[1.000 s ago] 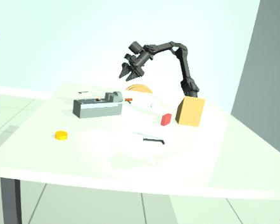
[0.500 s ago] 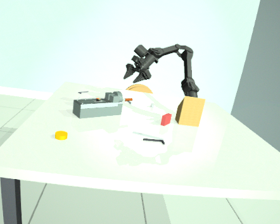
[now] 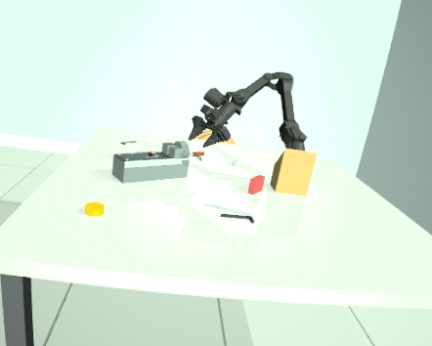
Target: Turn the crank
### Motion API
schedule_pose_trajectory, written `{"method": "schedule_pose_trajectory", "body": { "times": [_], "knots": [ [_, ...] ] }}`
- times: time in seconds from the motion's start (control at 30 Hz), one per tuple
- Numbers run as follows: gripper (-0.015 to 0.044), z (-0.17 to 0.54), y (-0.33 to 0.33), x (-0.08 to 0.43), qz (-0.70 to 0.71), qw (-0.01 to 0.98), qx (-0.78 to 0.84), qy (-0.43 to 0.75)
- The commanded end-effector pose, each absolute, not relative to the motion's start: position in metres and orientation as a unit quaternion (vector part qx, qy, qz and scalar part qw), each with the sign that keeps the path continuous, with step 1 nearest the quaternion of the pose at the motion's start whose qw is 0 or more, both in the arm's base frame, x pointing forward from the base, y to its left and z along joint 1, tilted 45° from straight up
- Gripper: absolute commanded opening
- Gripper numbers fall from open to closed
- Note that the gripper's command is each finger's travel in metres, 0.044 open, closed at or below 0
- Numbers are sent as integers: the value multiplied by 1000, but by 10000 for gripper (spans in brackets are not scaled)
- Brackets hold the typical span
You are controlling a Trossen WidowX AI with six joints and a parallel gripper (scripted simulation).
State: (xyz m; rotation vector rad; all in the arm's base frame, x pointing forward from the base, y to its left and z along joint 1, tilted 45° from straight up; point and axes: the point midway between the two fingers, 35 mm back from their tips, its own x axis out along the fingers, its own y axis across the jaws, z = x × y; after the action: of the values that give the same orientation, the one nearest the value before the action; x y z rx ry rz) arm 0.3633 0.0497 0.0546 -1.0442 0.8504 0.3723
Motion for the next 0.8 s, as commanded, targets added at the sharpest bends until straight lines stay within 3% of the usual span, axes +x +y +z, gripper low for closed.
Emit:
{"method": "schedule_pose_trajectory", "body": {
  "times": [0.0,0.77],
  "knots": [
    [440,49,46,363,176,765,-482,389],
    [440,23,21,370,176,764,-483,390]
  ]
}}
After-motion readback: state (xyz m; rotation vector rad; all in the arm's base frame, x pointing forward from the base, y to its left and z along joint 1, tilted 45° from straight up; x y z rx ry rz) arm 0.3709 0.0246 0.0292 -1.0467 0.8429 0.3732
